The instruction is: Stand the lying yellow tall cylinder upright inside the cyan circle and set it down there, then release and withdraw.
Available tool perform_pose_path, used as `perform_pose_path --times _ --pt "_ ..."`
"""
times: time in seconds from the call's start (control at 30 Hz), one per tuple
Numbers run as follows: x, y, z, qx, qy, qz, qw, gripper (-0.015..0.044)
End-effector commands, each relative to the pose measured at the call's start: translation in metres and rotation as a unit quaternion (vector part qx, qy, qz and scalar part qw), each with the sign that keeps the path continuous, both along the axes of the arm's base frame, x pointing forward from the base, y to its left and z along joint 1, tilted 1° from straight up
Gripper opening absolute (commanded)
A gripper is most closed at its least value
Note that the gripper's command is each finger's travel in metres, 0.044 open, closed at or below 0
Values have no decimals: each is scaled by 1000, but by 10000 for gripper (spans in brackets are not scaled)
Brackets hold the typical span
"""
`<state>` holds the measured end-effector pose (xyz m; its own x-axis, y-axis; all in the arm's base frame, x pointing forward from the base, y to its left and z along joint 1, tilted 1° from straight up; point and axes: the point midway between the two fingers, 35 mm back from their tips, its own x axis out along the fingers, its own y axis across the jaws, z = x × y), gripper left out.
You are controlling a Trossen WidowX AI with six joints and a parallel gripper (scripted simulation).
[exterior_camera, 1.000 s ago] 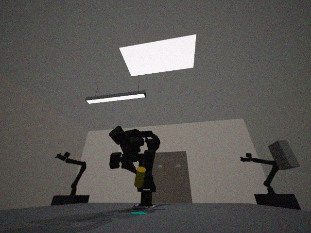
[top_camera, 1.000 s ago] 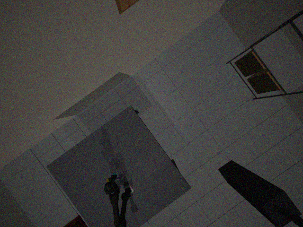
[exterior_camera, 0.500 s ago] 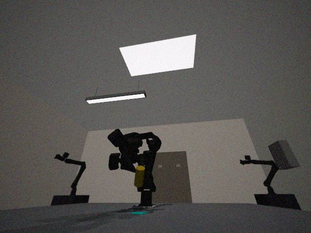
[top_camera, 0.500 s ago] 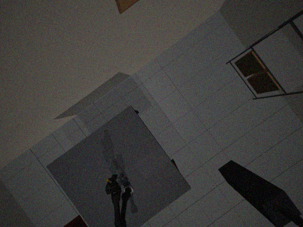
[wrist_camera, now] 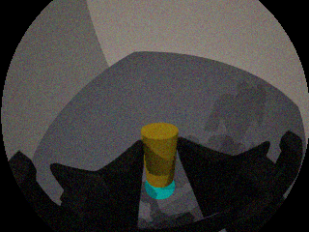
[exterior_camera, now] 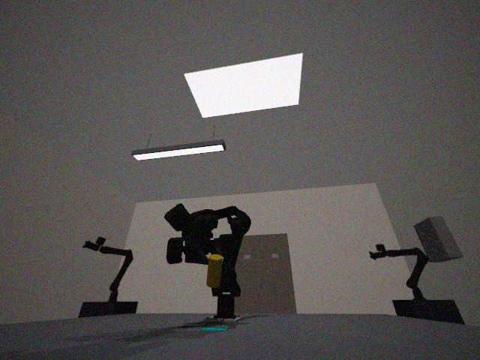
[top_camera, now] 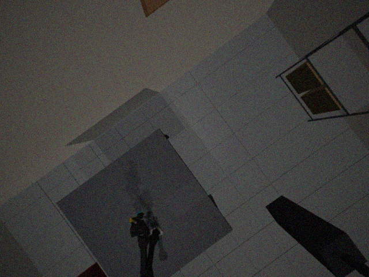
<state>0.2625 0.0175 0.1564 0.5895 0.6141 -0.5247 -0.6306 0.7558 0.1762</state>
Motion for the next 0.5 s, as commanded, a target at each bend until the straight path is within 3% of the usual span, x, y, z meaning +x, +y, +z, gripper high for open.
perform_pose_path --times 0.0,0.47 --pt "-1 -1 1 7 -16 0 1000 105" --pt "-6 -5 3 30 -58 -1 998 105"
